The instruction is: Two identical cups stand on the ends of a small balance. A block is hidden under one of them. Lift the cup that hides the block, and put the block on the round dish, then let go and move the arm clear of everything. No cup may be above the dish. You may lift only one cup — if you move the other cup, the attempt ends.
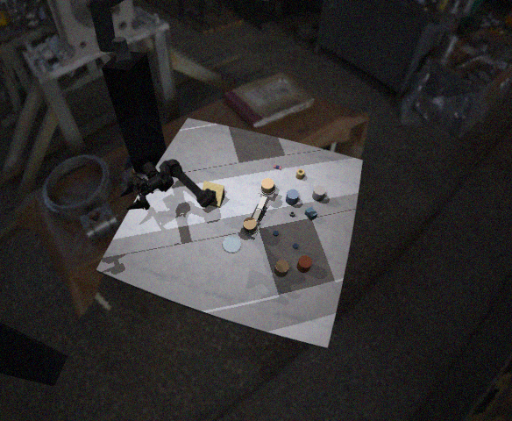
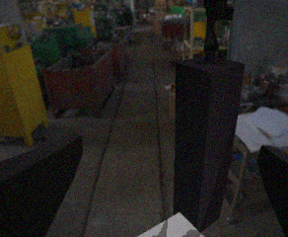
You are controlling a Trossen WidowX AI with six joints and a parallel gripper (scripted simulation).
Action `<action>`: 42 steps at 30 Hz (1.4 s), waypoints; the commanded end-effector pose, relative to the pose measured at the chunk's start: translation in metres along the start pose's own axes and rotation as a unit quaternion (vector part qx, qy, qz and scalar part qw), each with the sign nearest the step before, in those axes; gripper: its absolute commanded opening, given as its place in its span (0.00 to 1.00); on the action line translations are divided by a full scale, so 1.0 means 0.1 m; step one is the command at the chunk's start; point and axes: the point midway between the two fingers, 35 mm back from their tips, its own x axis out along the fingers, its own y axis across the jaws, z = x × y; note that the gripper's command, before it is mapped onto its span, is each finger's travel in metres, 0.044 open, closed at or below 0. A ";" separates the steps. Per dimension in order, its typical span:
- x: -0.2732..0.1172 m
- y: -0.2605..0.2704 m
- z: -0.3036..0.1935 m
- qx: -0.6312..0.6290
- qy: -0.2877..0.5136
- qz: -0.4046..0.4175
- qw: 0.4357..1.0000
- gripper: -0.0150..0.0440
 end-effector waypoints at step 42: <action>-1.40 3.12 -1.24 -0.035 0.136 0.510 0.849 1.00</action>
